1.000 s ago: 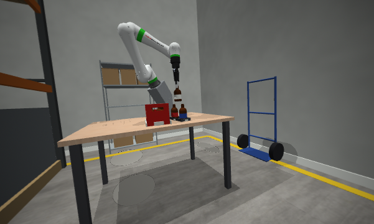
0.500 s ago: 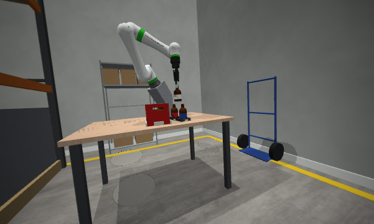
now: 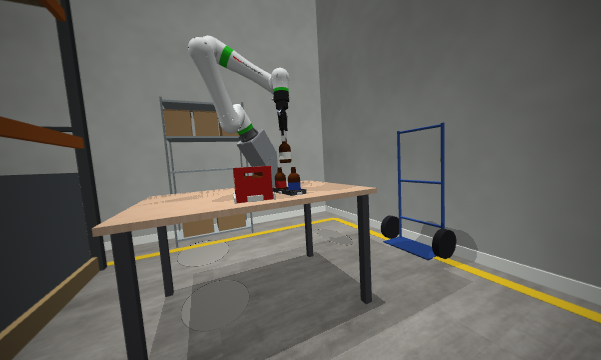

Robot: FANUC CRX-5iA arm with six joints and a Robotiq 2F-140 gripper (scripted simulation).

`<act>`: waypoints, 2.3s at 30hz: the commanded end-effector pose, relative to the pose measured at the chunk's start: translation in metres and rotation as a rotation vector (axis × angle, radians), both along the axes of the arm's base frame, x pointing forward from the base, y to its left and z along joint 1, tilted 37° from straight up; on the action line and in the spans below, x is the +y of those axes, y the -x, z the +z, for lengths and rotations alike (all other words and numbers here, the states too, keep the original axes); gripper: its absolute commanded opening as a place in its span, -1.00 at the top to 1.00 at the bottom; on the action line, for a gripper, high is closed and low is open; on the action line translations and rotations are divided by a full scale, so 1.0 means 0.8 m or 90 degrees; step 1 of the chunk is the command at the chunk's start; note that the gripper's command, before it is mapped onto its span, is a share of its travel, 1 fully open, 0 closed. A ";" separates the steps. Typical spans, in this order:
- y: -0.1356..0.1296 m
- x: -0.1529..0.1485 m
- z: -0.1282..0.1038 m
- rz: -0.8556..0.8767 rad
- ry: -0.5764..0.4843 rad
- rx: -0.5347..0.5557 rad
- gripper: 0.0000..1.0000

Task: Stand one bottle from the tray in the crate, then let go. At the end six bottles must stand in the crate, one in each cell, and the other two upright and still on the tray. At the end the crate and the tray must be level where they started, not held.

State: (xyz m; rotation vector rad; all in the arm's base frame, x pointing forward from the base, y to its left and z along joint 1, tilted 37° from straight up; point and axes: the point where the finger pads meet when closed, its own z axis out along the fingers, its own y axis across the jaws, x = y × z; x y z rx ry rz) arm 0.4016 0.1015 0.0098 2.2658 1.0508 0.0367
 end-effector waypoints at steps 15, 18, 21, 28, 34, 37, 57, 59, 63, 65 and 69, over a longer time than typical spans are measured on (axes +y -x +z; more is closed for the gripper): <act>-0.003 -0.010 0.008 0.000 0.000 0.000 1.00; -0.004 -0.013 0.010 0.000 0.000 0.000 1.00; -0.005 -0.016 0.012 0.000 0.000 0.000 1.00; -0.007 -0.022 0.017 0.000 0.000 0.000 1.00; -0.009 -0.030 0.024 0.000 0.000 0.000 1.00; -0.011 -0.035 0.028 0.000 0.000 0.000 1.00; -0.021 -0.071 0.055 0.000 0.000 0.000 1.00; -0.021 -0.071 0.055 0.000 0.000 0.000 1.00; -0.024 -0.080 0.062 0.000 0.000 0.000 1.00; -0.025 -0.084 0.065 0.000 0.000 0.000 1.00; -0.028 -0.094 0.072 0.000 0.000 0.000 1.00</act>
